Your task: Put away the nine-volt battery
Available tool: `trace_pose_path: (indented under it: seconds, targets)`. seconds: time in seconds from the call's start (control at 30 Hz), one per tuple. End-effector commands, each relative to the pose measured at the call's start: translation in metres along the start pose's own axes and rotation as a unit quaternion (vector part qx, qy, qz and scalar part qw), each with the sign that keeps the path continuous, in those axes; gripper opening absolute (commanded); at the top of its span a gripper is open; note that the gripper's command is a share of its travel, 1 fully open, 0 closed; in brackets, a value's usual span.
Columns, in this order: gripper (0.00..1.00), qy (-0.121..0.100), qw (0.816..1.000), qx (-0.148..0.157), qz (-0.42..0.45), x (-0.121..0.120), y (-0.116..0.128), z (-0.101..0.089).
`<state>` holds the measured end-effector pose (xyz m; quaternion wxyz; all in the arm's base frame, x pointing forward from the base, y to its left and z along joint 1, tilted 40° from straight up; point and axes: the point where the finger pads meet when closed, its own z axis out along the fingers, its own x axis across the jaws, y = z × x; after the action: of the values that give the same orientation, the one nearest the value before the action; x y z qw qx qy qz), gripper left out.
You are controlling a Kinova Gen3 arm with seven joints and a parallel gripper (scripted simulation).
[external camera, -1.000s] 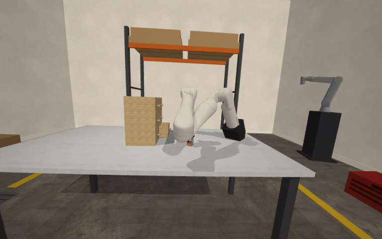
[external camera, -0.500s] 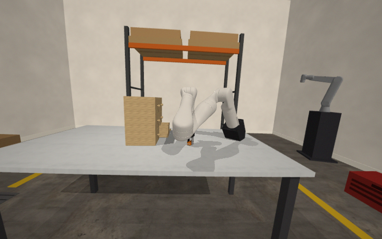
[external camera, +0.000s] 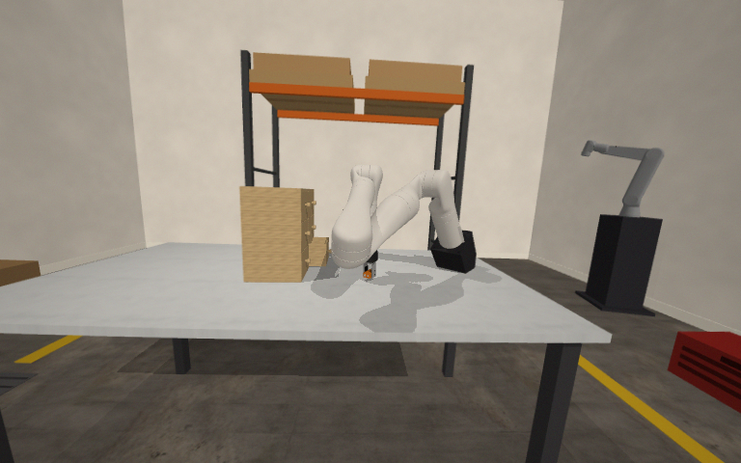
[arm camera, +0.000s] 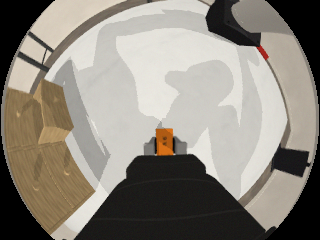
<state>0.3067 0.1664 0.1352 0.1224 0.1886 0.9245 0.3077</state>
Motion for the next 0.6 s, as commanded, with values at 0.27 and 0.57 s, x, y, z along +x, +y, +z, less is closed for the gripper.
trace_pose_path:
  seconds: [0.27,0.57]
  targets:
    - [0.51,-0.012,1.0,-0.011,0.0,-0.001,0.001,-0.011]
    - [0.51,-0.012,1.0,-0.01,0.0,-0.001,0.001,-0.022]
